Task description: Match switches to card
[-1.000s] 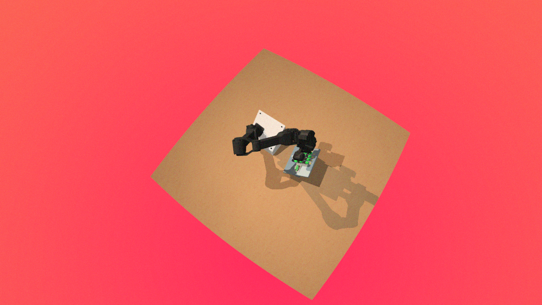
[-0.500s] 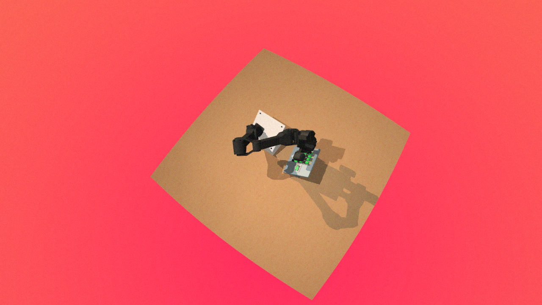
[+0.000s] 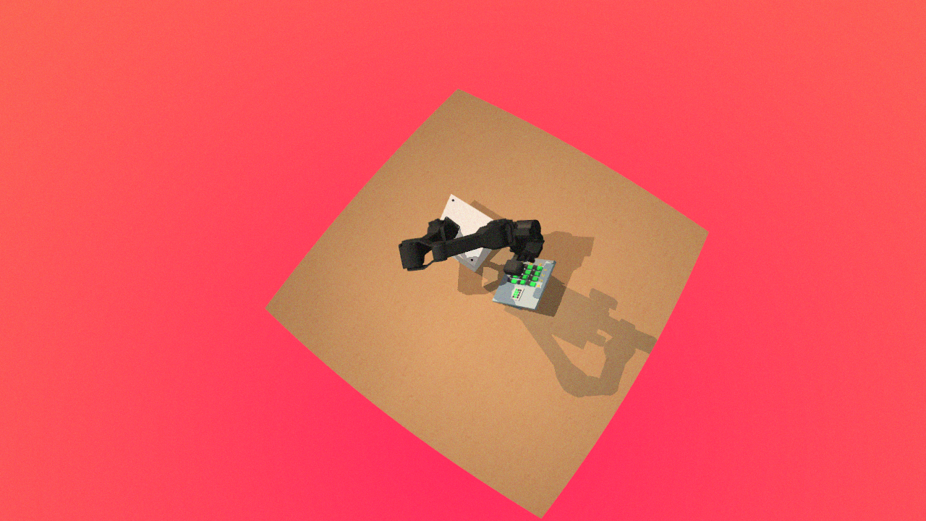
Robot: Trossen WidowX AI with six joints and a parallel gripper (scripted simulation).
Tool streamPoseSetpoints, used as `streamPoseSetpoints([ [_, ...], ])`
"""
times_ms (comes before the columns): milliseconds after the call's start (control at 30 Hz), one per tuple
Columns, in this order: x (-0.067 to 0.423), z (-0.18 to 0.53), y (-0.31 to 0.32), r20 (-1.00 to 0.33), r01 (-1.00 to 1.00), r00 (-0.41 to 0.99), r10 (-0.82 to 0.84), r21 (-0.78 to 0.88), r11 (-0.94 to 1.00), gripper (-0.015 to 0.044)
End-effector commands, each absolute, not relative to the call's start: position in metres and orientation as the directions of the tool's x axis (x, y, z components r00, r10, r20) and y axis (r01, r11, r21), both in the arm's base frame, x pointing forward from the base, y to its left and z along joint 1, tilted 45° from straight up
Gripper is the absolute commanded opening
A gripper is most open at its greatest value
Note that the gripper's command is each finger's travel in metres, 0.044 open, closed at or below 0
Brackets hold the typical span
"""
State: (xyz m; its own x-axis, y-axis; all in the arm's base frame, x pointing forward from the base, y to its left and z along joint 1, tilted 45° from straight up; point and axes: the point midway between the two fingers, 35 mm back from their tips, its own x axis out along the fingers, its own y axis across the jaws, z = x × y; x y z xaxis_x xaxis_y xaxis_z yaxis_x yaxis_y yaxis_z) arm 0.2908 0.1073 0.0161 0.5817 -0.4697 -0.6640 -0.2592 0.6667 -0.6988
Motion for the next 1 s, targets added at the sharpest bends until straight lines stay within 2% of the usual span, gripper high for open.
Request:
streamPoseSetpoints([
  [0, 0.276, 0.040, 0.124, -0.654, -0.249, 0.611, -0.447, -0.694, 0.675, 0.0000],
  [167, 0.272, 0.040, 0.119, -0.654, -0.249, 0.610, -0.447, -0.694, 0.675, 0.0000],
  [400, 0.237, 0.036, 0.075, -0.654, -0.251, 0.609, -0.449, -0.695, 0.673, 0.0000],
  [967, 0.264, 0.007, 0.054, -0.644, -0.249, 0.630, -0.434, -0.697, 0.672, 0.0000],
])
